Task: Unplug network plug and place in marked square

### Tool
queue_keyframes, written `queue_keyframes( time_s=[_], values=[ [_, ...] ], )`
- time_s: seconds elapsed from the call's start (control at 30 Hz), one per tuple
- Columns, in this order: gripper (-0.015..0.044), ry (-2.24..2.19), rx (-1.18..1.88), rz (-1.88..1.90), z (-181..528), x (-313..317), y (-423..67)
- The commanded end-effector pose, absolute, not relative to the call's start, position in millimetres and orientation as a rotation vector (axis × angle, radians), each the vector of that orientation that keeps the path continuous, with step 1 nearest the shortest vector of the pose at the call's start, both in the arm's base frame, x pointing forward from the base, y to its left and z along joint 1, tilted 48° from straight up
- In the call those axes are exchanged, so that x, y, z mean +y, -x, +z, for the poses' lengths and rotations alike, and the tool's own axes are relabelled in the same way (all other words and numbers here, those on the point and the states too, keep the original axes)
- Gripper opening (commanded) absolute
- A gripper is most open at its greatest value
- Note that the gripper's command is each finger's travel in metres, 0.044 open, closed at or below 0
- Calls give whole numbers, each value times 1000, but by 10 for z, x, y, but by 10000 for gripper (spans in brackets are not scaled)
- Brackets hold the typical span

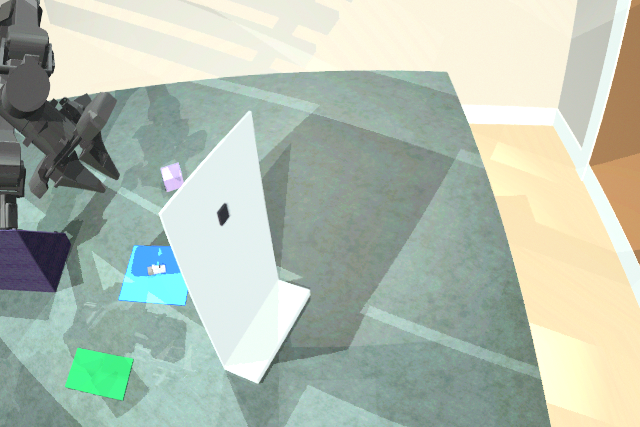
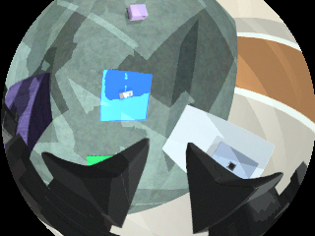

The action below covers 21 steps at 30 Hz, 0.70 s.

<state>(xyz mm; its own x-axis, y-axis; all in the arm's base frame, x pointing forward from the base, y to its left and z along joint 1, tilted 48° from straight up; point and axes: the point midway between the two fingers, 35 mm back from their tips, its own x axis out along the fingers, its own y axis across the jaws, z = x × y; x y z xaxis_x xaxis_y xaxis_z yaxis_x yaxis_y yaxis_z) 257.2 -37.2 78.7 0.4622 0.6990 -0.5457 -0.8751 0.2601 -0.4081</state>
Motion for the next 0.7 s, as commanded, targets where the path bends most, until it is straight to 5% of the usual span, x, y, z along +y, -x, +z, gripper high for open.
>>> queue_keyframes(
  time_s=[0.0,0.2,0.57,0.67],
  values=[
    [156,743,267,1080,900,-464,-2584],
    [156,743,259,1079,1015,-550,-2574],
    [440,743,259,1079,1015,-550,-2574],
    [440,743,259,1079,1015,-550,-2574]
  ],
)
